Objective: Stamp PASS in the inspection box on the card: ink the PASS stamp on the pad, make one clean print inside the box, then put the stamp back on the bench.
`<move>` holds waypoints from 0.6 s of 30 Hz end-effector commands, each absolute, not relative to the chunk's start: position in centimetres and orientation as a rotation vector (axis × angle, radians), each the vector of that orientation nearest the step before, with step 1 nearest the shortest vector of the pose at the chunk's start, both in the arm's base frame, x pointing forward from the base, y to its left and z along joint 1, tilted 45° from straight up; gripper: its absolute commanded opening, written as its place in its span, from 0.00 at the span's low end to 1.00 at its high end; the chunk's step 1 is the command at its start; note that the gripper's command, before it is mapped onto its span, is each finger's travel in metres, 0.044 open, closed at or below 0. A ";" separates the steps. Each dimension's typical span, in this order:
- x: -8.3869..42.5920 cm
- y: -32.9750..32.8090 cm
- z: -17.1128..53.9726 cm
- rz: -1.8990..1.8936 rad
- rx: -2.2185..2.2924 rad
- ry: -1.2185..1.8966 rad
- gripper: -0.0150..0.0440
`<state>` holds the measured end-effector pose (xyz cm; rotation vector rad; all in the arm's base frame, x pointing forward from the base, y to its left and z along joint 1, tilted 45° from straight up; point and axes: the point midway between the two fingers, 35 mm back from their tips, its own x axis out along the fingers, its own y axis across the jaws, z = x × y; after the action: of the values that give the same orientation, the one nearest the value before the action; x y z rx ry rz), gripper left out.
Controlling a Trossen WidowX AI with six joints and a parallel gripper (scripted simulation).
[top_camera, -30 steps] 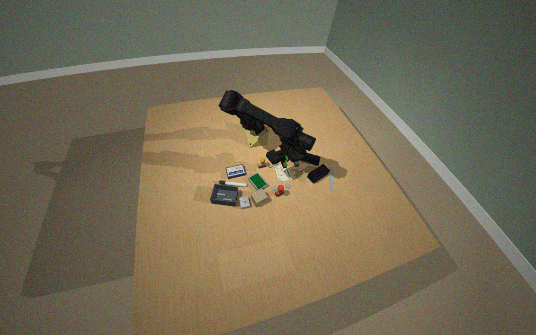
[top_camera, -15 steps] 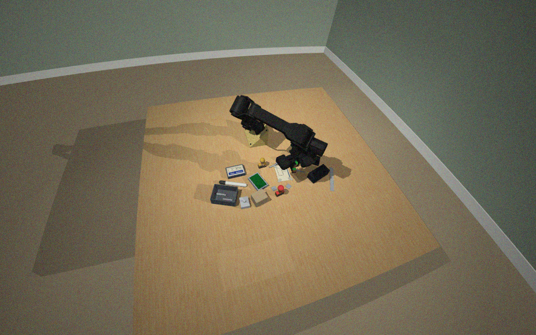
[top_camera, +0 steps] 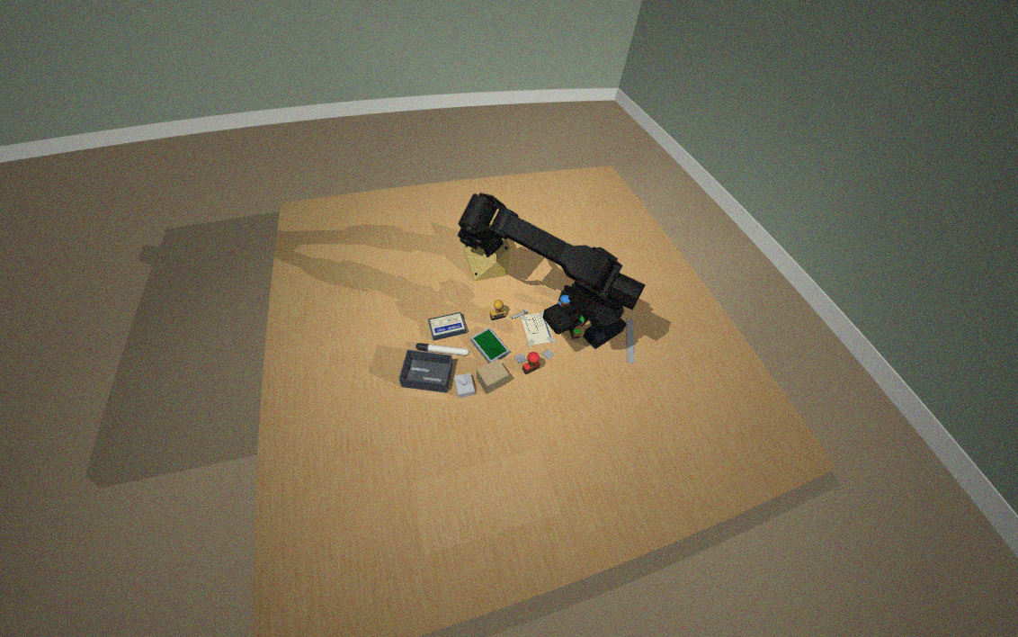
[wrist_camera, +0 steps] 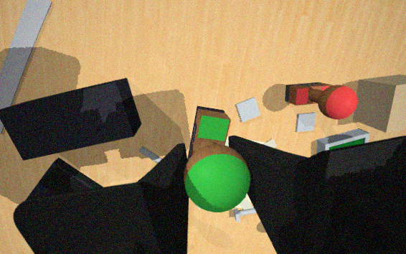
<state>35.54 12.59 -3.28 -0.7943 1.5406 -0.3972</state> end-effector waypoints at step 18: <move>38.2 13.6 -6.2 -0.399 -0.791 1.539 0.25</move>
<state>38.03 13.93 -5.71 -0.7868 1.5394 -0.3995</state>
